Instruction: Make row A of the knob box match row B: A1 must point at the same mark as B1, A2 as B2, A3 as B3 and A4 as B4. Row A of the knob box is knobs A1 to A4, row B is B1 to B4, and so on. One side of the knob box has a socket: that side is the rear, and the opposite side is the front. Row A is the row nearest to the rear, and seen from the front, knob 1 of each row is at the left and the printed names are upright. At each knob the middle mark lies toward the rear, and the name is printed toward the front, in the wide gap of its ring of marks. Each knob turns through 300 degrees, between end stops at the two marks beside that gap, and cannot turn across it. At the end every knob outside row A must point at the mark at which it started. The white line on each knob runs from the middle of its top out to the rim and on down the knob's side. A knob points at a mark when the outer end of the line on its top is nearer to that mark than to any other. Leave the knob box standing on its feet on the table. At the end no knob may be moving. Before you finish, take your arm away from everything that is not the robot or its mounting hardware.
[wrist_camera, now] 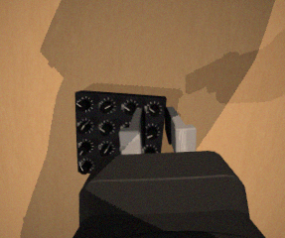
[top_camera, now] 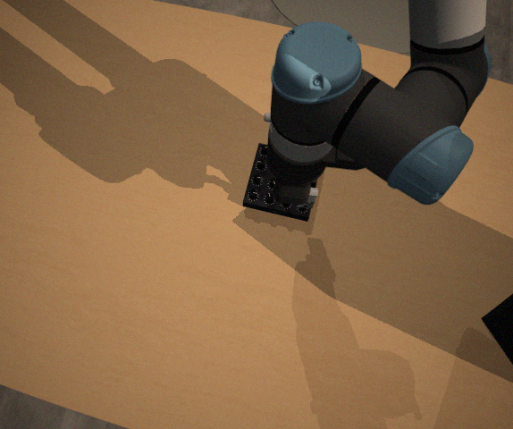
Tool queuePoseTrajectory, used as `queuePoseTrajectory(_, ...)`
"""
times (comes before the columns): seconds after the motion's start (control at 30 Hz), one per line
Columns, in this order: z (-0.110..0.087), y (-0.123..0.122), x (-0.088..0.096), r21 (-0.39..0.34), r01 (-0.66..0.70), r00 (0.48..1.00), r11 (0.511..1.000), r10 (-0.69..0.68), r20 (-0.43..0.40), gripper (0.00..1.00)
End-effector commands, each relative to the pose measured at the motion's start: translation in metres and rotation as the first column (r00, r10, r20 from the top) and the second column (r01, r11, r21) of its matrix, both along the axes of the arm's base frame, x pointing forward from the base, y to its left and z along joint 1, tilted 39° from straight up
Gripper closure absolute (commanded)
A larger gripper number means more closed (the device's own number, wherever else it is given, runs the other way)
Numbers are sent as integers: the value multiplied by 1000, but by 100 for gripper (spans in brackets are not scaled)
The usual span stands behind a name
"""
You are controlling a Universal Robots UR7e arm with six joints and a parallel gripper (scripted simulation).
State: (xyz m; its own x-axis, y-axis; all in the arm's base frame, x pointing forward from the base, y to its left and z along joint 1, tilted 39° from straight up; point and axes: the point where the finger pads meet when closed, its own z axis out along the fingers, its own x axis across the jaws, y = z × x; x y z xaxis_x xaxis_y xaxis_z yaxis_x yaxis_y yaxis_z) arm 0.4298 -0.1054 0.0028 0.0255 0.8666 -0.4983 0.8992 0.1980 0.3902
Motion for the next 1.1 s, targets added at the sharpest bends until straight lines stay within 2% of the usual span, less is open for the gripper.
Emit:
queuePoseTrajectory(0.0,0,0,0,0,0,1000,1000,0,1,54)
queuePoseTrajectory(0.2,2,1,2,3,6,1000,1000,-6,4,54)
queuePoseTrajectory(0.4,34,11,34,71,115,991,991,-120,67,54)
queuePoseTrajectory(0.47,39,13,38,81,131,988,988,-137,76,54)
queuePoseTrajectory(1.07,40,13,38,82,132,988,988,-138,76,54)
